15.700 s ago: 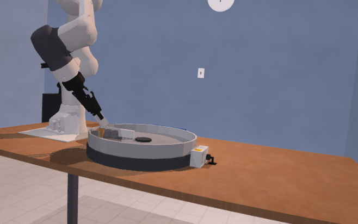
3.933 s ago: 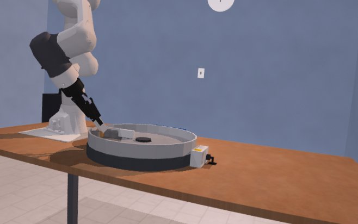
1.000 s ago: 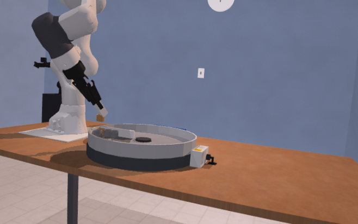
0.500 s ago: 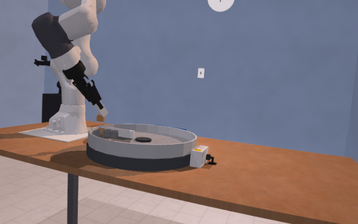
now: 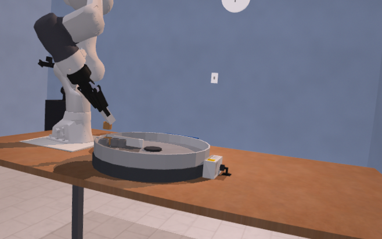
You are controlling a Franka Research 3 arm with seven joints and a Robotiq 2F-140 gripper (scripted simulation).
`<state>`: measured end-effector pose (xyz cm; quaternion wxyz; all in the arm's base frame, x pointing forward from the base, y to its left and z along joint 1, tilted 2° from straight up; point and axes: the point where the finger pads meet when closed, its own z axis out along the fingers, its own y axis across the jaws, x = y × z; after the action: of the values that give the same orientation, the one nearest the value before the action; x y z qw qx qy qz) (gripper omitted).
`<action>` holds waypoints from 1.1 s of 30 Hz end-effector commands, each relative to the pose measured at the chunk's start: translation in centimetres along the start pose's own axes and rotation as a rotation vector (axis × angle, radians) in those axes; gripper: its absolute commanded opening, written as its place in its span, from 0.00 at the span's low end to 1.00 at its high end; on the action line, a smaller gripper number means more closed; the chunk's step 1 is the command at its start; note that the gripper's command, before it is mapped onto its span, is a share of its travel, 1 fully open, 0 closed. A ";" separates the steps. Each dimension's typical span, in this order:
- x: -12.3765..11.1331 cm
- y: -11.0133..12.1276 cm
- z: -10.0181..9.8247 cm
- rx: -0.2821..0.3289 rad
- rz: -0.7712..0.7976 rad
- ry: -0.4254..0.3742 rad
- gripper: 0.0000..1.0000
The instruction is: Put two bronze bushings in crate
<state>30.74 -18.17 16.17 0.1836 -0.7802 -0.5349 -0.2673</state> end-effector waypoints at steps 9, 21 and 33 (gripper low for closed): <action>2.2 -0.6 1.6 -0.002 0.007 0.005 0.00; 8.7 -2.6 7.1 -0.002 0.007 0.005 0.00; 19.1 -5.8 15.7 -0.002 0.007 0.005 0.00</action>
<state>33.34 3.99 15.22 0.1720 -0.7577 -0.5723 -0.2622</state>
